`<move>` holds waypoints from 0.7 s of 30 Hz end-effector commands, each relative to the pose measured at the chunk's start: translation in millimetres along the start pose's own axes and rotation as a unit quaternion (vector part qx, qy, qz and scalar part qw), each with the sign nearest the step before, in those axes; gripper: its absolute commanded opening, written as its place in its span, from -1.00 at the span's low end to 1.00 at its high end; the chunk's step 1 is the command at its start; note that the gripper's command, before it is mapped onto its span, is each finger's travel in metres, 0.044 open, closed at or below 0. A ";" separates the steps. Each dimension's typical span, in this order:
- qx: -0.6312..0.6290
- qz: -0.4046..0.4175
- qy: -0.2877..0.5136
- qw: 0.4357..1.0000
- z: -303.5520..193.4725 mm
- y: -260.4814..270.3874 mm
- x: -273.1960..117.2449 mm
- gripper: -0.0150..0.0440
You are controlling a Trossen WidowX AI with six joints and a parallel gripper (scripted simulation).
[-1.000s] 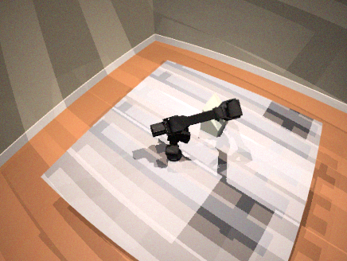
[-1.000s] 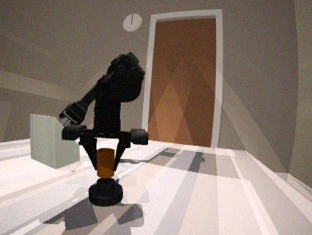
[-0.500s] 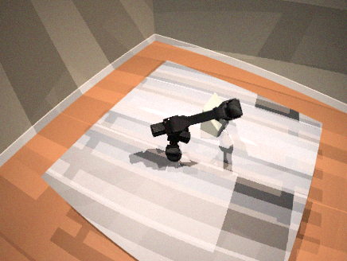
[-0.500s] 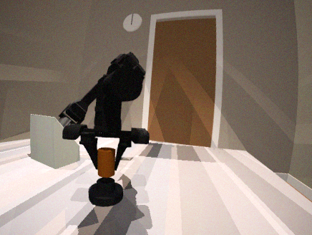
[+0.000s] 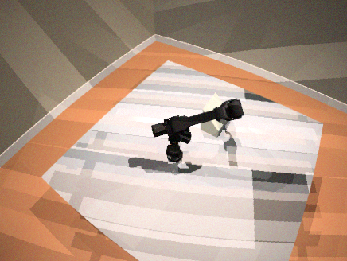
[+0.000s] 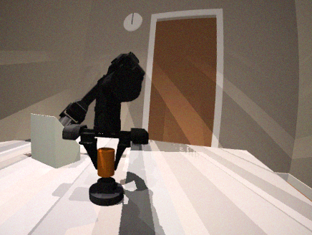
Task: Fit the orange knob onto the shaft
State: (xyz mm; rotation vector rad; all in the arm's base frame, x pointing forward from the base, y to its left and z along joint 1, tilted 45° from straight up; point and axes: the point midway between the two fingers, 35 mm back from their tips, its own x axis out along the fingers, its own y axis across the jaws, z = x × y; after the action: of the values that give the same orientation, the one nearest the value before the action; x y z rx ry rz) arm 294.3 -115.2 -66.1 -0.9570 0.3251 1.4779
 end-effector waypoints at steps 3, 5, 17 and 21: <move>-0.002 0.000 -0.001 1.000 -0.8 -0.6 1.5 -0.49; -0.002 0.000 -0.001 1.000 -0.8 -0.6 0.9 -0.49; -0.029 0.000 -0.001 1.000 -1.2 -2.4 -3.9 -0.49; -0.102 0.000 -0.001 0.995 -3.1 -3.5 -3.6 -0.49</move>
State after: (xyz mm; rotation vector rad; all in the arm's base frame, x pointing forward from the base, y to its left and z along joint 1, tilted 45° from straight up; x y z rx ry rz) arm 295.3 -116.5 -64.2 -1.0358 0.2468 1.5109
